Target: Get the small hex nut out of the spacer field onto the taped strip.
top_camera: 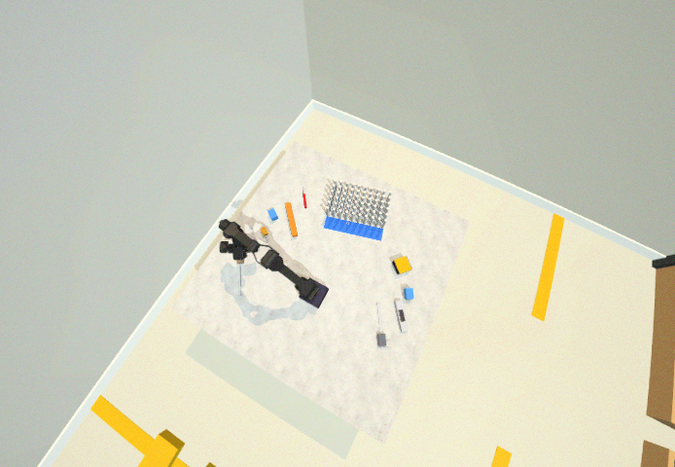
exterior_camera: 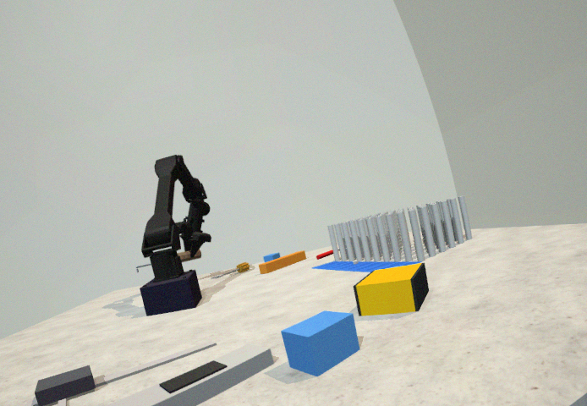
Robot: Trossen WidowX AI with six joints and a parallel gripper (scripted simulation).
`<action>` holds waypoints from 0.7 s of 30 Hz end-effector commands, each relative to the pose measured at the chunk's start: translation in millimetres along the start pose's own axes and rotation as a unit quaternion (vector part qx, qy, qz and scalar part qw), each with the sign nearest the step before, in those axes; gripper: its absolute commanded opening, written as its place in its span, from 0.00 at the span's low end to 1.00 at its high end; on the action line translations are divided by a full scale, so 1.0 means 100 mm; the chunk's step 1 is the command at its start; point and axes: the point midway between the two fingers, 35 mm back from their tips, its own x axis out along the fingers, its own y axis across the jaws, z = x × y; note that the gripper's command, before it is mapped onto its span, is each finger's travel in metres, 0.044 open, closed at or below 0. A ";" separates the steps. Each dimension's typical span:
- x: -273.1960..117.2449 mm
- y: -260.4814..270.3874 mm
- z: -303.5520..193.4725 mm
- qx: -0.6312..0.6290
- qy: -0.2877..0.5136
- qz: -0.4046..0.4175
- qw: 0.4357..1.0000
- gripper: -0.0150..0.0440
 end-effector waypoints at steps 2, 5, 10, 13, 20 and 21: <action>0.06 0.02 0.00 0.002 -0.003 -0.001 1.000 0.25; 0.08 0.03 -0.01 0.002 -0.003 -0.001 1.000 0.25; 0.12 0.04 -0.02 0.002 -0.004 -0.001 1.000 0.25; 0.15 0.05 -0.02 0.002 -0.004 -0.001 1.000 0.25; 0.20 0.07 -0.03 0.002 -0.004 -0.001 1.000 0.25; 0.21 0.07 -0.04 0.002 -0.004 -0.001 1.000 0.25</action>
